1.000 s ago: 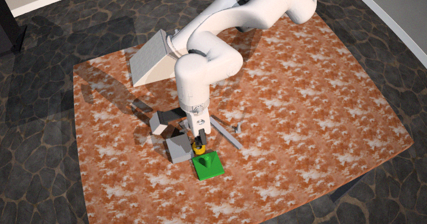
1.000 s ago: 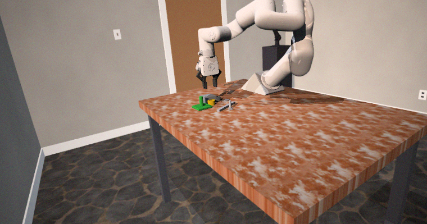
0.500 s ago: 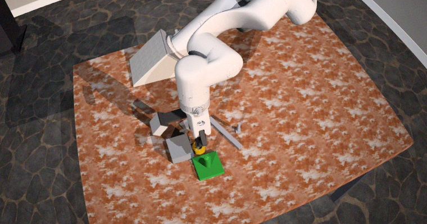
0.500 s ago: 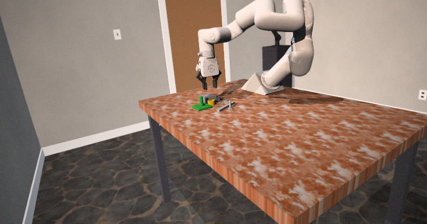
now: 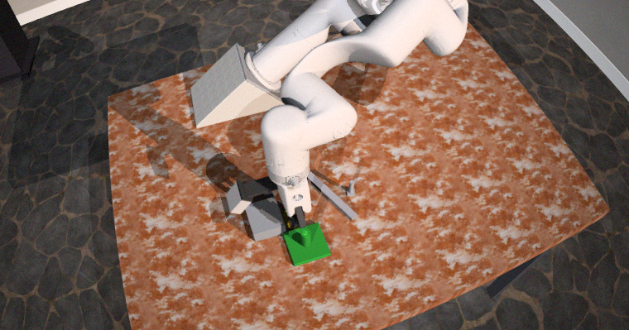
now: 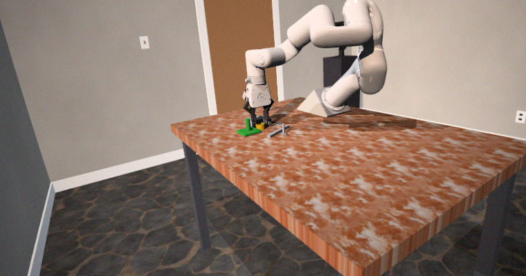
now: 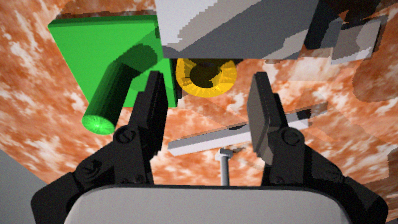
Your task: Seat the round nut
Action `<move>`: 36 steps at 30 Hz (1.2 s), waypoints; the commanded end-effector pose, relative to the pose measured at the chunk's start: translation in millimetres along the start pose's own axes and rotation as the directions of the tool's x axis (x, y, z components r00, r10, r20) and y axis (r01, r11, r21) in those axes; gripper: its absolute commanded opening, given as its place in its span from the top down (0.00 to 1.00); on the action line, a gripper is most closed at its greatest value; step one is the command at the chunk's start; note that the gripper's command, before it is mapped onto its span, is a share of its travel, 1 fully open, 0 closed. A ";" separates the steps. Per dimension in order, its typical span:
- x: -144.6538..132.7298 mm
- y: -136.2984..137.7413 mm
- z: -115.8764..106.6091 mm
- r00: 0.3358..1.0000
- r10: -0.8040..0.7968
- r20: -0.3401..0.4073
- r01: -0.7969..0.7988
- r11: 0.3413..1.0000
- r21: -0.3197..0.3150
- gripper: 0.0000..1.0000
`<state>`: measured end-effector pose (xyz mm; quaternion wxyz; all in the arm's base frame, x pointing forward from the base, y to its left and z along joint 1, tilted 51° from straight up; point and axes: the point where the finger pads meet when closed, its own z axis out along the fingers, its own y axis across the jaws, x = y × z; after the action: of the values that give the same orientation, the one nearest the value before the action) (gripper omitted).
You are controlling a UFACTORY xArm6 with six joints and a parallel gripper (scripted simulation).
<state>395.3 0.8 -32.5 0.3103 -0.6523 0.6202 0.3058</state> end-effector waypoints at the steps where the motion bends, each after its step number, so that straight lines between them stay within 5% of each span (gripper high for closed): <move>1: 0.7 -1.8 11.6 1.000 -0.002 -0.004 0.002 1.000 0.005 0.40; 9: 1.0 -0.5 20.3 1.000 -0.001 -0.006 0.001 1.000 0.004 0.40; 10: 1.0 -0.5 20.3 1.000 -0.001 -0.006 0.001 1.000 0.004 1.00; 36: 1.0 -0.7 19.0 1.000 -0.001 -0.005 0.001 1.000 0.004 1.00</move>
<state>394.9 16.8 -46.2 0.3097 -0.6526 0.6213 0.3035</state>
